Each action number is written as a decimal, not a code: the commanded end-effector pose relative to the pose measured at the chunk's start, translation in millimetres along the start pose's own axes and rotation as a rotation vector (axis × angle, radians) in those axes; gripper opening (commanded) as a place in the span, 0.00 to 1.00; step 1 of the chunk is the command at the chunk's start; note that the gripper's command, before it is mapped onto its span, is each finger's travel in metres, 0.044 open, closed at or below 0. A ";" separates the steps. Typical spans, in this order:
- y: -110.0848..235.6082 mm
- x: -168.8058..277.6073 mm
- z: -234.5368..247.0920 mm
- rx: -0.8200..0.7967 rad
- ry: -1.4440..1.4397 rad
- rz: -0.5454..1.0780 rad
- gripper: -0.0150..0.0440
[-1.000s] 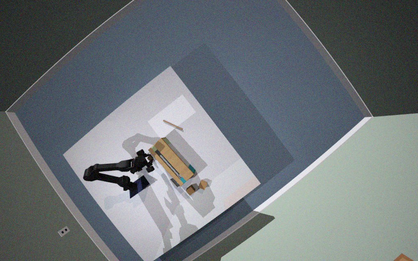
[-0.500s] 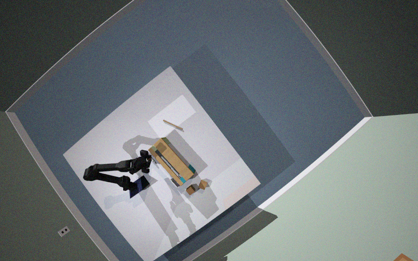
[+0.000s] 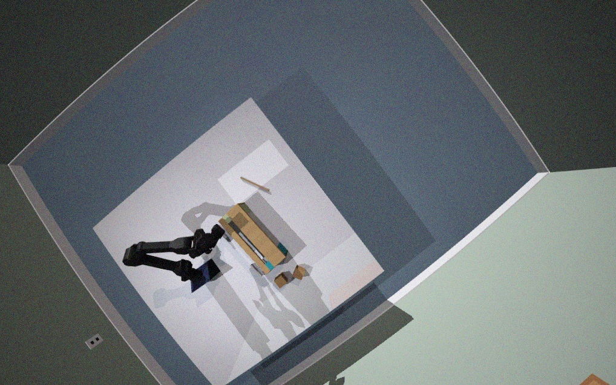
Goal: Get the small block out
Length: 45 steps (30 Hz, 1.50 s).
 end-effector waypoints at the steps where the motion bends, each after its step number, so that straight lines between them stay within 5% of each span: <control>1: 3.9 -1.2 -2.5 0.004 -0.159 -0.008 0.25; 45: 35.4 -6.6 -1.5 -0.060 -1.931 -0.054 0.25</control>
Point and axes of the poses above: the point midway between the two fingers, 35 mm back from their tips, its own y axis back along the fingers, its own z axis across the jaws, x = y × z, the point moved 1 cm from there along y, back along the fingers, and after that the axes turned 2 degrees about y, right-handed, at the moved point
